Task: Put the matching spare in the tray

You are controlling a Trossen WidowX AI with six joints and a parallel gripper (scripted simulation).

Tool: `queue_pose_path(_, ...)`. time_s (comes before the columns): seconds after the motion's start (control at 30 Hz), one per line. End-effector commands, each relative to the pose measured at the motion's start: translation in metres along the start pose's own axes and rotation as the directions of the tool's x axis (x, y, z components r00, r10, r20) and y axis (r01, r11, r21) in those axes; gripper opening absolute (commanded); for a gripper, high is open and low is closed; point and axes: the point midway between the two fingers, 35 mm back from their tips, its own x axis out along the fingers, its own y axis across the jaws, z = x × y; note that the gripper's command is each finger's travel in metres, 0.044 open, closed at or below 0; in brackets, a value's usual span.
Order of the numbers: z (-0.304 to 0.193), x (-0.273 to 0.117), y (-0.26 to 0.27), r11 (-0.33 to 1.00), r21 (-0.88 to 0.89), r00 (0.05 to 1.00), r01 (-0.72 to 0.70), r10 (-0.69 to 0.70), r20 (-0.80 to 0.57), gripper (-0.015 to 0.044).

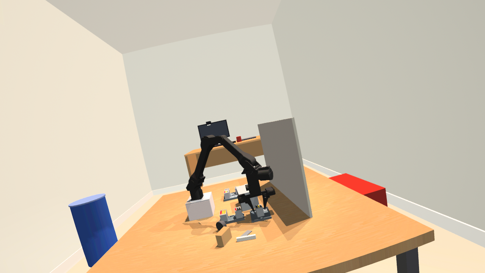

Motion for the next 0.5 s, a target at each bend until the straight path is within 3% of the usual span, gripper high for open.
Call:
queue_pose_path(0.0,0.000,0.000,0.000,1.000,0.000,1.000,0.001,-0.001,0.000,0.0367)
queue_pose_path(0.1,0.000,0.000,0.000,1.000,0.000,1.000,0.001,-0.001,0.000,0.0440)
queue_pose_path(0.17,-0.001,-0.011,-0.002,1.000,-0.001,1.000,0.000,0.000,0.000,0.0440)
queue_pose_path(0.33,0.000,-0.096,-0.001,1.000,-0.005,1.000,-0.003,0.003,0.006,0.0440)
queue_pose_path(0.47,0.001,-0.108,0.001,1.000,-0.005,1.000,-0.003,0.004,0.007,0.0440)
